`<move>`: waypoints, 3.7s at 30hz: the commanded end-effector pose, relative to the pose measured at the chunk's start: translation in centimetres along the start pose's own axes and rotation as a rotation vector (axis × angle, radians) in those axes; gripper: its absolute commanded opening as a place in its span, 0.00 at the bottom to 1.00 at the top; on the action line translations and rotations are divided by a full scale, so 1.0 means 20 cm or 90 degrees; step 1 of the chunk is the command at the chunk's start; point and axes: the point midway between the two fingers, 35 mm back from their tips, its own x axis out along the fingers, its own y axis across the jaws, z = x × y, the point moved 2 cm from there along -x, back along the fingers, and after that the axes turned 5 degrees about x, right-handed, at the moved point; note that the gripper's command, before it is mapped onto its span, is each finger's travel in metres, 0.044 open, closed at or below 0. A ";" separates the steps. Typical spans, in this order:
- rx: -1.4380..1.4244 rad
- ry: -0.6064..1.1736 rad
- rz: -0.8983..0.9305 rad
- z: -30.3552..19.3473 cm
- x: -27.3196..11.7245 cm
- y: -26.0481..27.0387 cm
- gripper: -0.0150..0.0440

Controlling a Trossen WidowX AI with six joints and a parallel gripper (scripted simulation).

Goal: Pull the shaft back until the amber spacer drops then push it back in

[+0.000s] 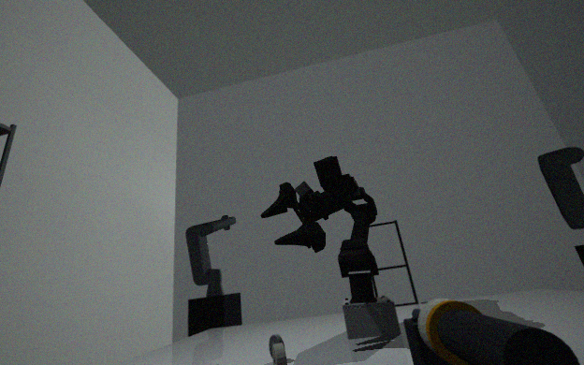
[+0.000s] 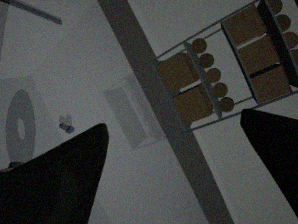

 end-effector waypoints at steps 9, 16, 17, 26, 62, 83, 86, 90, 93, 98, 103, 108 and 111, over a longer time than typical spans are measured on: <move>-0.517 -0.185 0.146 0.26 0.01 0.37 1.00; -0.977 -0.460 0.168 0.42 -0.09 0.75 1.00; -1.031 -0.500 0.160 0.44 -0.10 0.80 1.00; -1.373 -0.820 0.024 0.49 -0.27 1.14 1.00; -1.517 -1.015 -0.127 0.46 -0.38 1.30 1.00; -1.516 -1.015 -0.127 0.48 -0.38 1.32 1.00; -1.516 -1.015 -0.127 0.48 -0.38 1.32 1.00; -1.516 -1.015 -0.127 0.48 -0.38 1.32 1.00; -1.516 -1.015 -0.127 0.48 -0.38 1.32 1.00; -1.516 -1.014 -0.127 0.49 -0.38 1.32 1.00; -1.516 -1.014 -0.128 0.50 -0.36 1.35 1.00; -1.516 -1.014 -0.128 0.51 -0.35 1.39 1.00; -1.516 -1.014 -0.128 0.52 -0.34 1.41 1.00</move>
